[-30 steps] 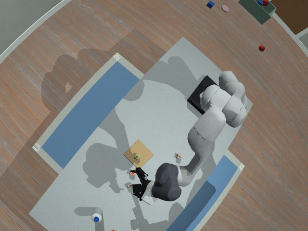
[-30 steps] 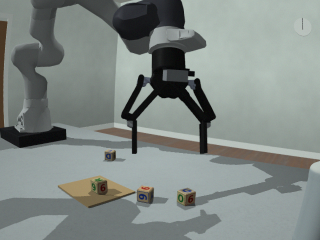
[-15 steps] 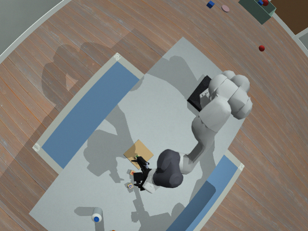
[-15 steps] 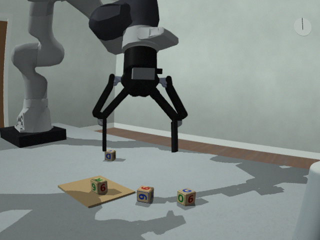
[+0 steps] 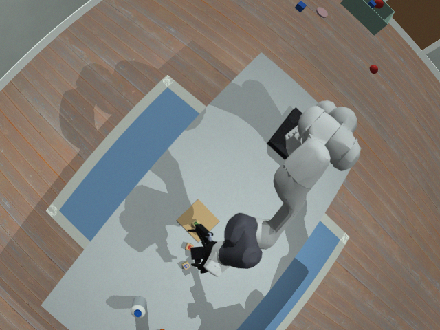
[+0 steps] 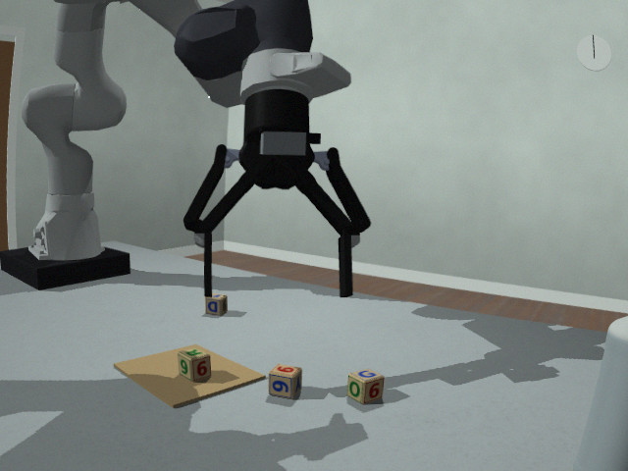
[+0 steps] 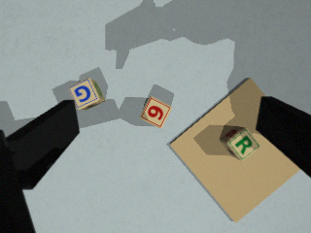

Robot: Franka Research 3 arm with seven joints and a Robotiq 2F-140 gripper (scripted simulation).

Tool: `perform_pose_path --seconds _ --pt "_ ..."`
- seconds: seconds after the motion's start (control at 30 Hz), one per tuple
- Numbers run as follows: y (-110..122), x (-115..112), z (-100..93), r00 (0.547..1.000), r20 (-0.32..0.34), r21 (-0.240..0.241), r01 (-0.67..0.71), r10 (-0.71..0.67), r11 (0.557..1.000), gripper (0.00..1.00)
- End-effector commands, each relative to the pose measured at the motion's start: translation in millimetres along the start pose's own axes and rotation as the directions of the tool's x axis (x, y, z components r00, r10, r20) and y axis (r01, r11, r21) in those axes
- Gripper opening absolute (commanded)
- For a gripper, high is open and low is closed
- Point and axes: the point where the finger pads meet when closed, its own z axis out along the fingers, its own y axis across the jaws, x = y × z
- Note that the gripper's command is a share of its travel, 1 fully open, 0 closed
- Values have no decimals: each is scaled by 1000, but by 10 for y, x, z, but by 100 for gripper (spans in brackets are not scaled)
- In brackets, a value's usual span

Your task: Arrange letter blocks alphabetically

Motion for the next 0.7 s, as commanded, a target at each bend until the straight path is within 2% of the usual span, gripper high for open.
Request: perform_pose_path --seconds 0.0,0.67 --pt "-14 18 -20 1000 -6 4 3 -3 1000 100" --pt "-14 18 -20 1000 -6 4 3 -3 1000 100"
